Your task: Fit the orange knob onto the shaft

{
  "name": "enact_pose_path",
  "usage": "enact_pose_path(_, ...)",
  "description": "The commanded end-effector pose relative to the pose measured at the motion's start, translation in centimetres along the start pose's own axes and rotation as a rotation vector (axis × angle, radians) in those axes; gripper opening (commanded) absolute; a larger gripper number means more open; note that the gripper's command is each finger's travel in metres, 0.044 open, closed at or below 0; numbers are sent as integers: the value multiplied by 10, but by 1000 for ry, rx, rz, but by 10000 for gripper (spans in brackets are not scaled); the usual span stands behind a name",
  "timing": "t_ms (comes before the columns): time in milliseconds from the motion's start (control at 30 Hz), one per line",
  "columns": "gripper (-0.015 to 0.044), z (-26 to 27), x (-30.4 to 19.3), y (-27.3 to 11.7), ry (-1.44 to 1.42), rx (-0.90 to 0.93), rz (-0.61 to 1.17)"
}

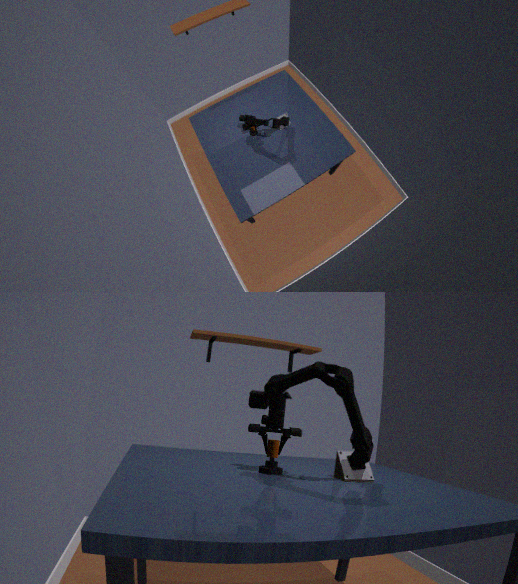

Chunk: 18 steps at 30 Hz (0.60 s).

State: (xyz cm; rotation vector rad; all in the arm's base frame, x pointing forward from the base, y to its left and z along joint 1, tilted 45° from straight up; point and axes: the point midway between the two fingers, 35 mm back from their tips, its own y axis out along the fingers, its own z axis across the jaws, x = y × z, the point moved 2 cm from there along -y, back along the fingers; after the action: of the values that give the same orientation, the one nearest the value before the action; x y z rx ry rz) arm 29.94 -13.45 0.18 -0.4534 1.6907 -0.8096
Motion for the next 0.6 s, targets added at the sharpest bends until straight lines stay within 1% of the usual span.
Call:
enact_pose_path(0, 0, 1, 0, 0, 24, 3, 2)
enact_pose_path(100, 0, 1, 0, 0, 24, 3, 2)
enact_pose_path(267, 0, 1, 0, 1, -64, 3, 2)
enact_pose_path(567, 0, 0, 2, 1, -33, 3, 2)
